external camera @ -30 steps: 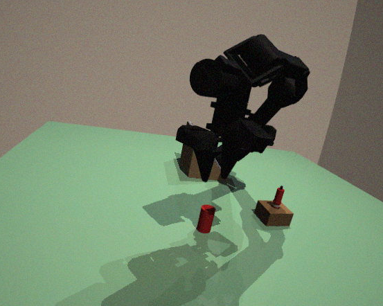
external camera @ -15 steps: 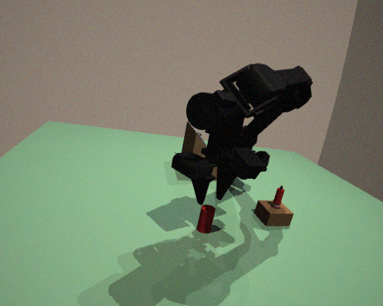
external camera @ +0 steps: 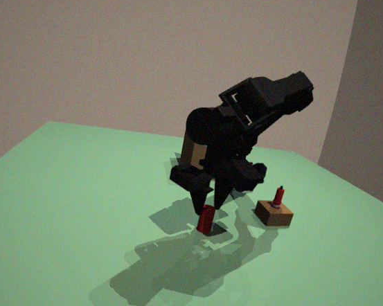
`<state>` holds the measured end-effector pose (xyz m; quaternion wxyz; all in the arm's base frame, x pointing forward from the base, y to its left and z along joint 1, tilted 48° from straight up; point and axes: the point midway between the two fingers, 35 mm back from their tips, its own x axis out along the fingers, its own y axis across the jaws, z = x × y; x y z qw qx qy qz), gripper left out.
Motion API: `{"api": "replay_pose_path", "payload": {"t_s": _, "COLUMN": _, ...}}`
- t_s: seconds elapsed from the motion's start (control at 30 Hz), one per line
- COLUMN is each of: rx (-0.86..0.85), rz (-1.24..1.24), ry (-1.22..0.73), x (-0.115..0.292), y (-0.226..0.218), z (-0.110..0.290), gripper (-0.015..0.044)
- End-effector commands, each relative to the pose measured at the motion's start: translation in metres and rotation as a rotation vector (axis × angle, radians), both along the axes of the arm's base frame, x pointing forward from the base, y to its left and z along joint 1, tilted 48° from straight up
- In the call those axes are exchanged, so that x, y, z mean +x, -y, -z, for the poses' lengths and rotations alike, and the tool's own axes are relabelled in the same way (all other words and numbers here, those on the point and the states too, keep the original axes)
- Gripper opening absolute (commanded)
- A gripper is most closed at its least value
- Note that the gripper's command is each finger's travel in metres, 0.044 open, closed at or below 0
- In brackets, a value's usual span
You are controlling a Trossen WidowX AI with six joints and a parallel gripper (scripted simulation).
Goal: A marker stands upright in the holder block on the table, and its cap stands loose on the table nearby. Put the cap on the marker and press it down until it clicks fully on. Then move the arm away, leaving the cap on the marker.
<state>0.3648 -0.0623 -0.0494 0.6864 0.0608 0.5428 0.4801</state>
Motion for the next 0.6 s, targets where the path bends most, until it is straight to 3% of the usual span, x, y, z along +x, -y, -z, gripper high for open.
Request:
{"api": "replay_pose_path", "payload": {"t_s": 0.0, "rx": 0.005, "rz": 0.003, "ry": -0.006, "x": -0.002, "y": -0.005, "z": 0.004, "gripper": 0.025}}
{"api": "replay_pose_path", "payload": {"t_s": 0.53, "rx": 0.007, "rz": 0.003, "ry": -0.005, "x": -0.004, "y": -0.022, "z": 0.019, "gripper": 0.025}}
{"api": "replay_pose_path", "payload": {"t_s": 0.57, "rx": 0.007, "rz": 0.003, "ry": -0.006, "x": -0.005, "y": -0.022, "z": 0.019, "gripper": 0.0224}}
